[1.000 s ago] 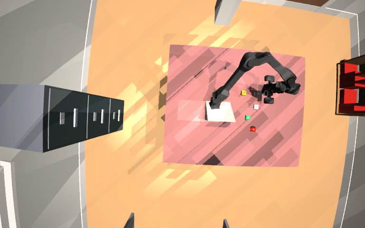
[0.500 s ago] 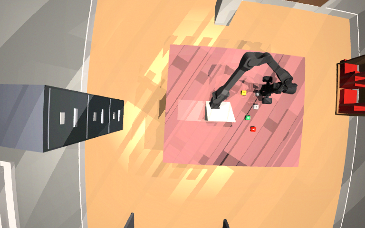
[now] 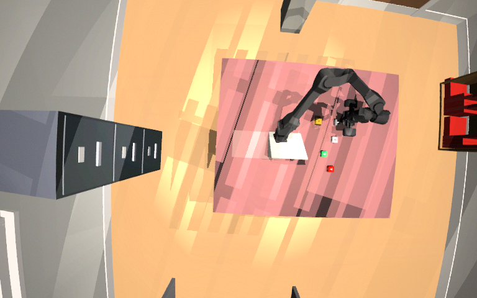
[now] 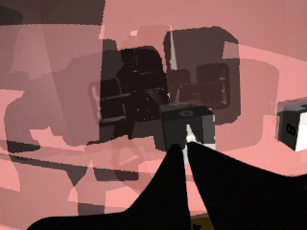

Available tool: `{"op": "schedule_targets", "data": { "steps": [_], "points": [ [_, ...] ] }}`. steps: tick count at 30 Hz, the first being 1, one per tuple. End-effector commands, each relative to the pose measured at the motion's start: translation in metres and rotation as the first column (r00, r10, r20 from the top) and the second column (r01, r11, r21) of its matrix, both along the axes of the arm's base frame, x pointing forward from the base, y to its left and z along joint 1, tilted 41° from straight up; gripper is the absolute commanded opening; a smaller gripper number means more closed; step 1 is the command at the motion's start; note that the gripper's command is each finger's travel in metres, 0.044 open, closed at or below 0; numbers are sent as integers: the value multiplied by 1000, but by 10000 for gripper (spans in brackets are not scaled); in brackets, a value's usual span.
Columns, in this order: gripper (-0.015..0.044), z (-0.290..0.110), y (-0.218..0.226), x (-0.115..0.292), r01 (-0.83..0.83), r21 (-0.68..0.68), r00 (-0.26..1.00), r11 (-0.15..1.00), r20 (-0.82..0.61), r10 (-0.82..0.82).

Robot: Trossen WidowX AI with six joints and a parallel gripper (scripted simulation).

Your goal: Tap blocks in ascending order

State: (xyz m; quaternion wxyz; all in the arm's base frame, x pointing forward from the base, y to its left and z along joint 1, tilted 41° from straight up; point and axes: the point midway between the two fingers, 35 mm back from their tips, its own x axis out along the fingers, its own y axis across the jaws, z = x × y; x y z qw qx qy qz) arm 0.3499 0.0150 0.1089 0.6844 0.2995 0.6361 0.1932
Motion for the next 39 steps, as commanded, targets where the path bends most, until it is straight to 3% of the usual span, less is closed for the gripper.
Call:
{"op": "schedule_targets", "data": {
  "steps": [1,9,16,26,33,39],
  "points": [
    [20,8,-4,0,-4,-1,1000,1000,8,4],
    [20,67,-55,-9,-4,-4,1000,1000,6,4],
    [20,69,-58,-25,-4,-5,1000,1000,4,4],
    [20,56,-50,-126,-4,-3,1000,1000,-3,4],
    [20,54,-48,-128,-4,-3,1000,1000,-4,4],
    [20,1,-3,-119,-4,-3,1000,1000,-1,4]
  ]
}}
